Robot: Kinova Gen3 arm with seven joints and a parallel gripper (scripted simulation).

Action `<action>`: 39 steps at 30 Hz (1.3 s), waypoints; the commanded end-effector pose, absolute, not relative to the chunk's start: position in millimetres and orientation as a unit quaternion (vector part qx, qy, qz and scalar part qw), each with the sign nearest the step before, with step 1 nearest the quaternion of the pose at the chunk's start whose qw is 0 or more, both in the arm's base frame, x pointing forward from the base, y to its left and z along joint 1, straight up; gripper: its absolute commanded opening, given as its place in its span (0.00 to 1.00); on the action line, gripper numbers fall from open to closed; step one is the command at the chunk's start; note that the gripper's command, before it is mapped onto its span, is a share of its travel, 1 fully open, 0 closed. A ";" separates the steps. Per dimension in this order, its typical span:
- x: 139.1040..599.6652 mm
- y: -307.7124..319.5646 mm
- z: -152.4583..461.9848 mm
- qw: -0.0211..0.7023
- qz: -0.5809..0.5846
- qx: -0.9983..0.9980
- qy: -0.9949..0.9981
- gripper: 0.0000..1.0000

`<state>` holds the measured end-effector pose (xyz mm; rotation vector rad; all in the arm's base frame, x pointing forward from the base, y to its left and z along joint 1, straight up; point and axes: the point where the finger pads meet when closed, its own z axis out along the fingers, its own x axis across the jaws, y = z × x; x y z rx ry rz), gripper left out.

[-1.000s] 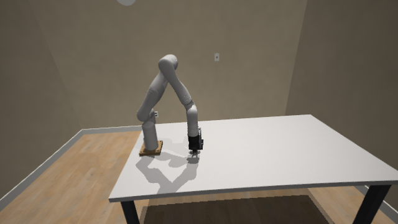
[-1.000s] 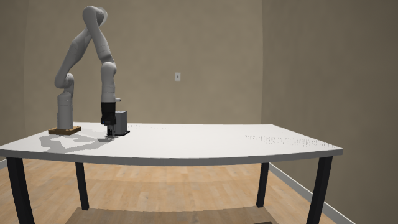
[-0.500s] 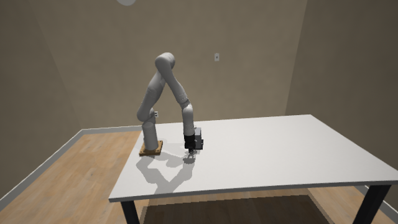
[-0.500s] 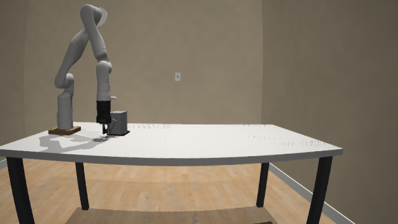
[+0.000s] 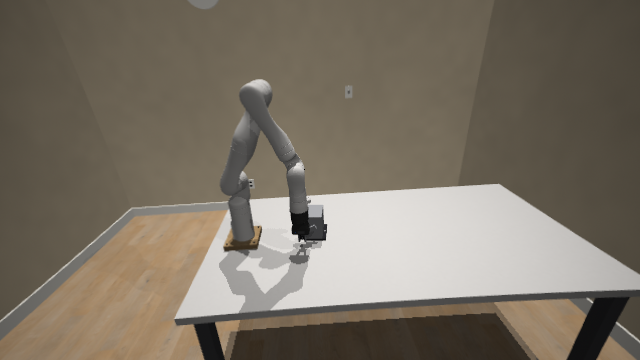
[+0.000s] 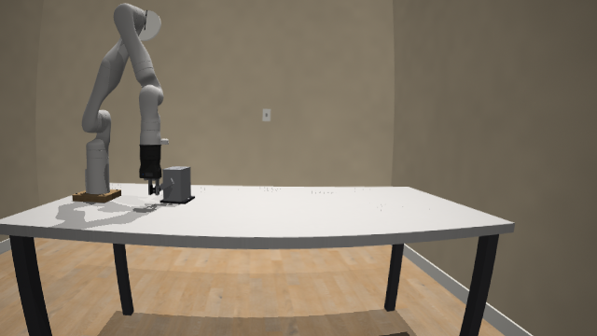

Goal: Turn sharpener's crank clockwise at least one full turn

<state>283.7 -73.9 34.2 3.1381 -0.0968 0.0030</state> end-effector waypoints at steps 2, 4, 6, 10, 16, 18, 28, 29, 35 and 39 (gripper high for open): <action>281.2 -74.1 40.2 0.002 0.003 1.000 -0.031 0.00; 280.6 -74.0 41.7 0.002 0.003 1.000 -0.031 0.00; 280.2 -74.0 42.9 0.002 0.003 1.000 -0.031 0.00; 279.7 -74.0 44.3 0.002 0.003 1.000 -0.031 0.00; 279.6 -73.9 44.6 0.002 0.003 1.000 -0.031 0.00; 279.6 -73.9 44.6 0.002 0.003 1.000 -0.031 0.00; 279.6 -73.9 44.6 0.002 0.003 1.000 -0.031 0.00; 279.6 -73.9 44.6 0.002 0.003 1.000 -0.031 0.00; 279.6 -73.9 44.6 0.002 0.003 1.000 -0.031 0.00; 279.6 -73.9 44.6 0.002 0.003 1.000 -0.031 0.00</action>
